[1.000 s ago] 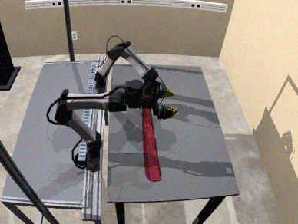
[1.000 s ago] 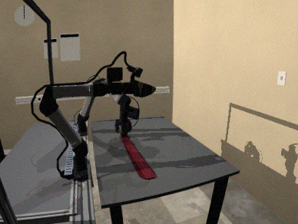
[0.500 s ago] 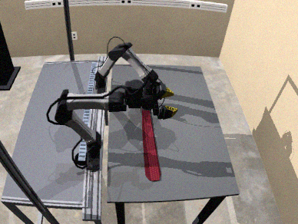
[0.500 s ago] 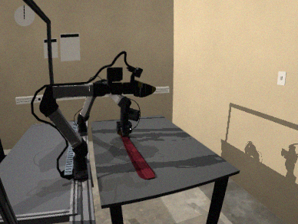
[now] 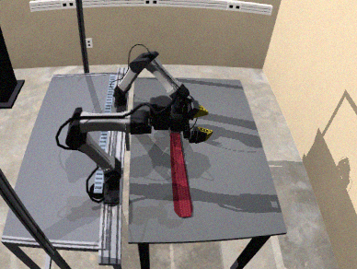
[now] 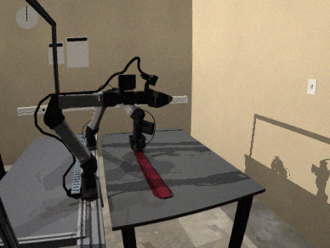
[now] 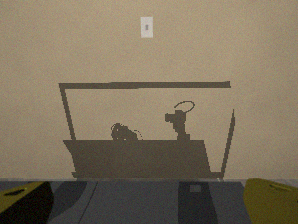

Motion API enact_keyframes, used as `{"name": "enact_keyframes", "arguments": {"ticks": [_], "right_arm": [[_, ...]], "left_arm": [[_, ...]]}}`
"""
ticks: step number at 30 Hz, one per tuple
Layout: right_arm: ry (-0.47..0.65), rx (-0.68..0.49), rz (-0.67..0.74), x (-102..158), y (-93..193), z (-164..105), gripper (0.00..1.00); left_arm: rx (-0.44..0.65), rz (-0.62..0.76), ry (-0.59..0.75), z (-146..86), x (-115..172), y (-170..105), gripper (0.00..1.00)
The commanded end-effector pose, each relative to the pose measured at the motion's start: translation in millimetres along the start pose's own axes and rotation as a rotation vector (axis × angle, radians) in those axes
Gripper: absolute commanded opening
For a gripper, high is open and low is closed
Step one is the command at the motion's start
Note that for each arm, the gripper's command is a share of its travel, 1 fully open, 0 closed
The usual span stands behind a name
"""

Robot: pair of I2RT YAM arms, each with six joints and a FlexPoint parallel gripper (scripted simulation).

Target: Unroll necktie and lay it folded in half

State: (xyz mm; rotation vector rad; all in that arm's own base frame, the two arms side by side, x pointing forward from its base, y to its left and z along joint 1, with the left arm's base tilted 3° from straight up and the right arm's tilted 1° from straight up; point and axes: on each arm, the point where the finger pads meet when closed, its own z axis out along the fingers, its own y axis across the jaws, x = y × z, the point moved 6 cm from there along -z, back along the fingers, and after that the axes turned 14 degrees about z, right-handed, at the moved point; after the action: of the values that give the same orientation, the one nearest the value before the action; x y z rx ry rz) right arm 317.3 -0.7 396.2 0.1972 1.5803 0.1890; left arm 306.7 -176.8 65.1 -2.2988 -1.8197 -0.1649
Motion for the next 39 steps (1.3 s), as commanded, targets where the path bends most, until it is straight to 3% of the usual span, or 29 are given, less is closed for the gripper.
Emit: {"name": "enact_keyframes", "arguments": {"ticks": [1,8,10,25,27,39], "right_arm": [[0.000,0.000,0.000,0.0,0.0,0.0,1.00],[0.000,0.000,0.000,0.0,0.0,0.0,1.00],[0.000,0.000,0.000,0.0,0.0,0.0,1.00],[0.000,0.000,0.000,0.0,0.0,0.0,1.00],[0.000,0.000,0.000,0.0,0.0,0.0,1.00],[0.000,0.000,0.000,0.0,0.0,0.0,1.00]], "left_arm": [[-0.027,-0.011,-0.065,0.6,9.3,0.9,0.43],[-0.082,-0.010,-0.280,2.4,28.5,-4.2,0.43],[-0.082,-0.010,-0.280,2.4,28.5,-4.2,0.43],[-0.241,-0.006,-0.907,22.8,77.8,-17.2,0.43],[-0.241,-0.006,-0.907,22.8,77.8,-17.2,0.43],[-0.329,-0.003,-1.256,41.2,97.5,-22.3,0.43]]}}
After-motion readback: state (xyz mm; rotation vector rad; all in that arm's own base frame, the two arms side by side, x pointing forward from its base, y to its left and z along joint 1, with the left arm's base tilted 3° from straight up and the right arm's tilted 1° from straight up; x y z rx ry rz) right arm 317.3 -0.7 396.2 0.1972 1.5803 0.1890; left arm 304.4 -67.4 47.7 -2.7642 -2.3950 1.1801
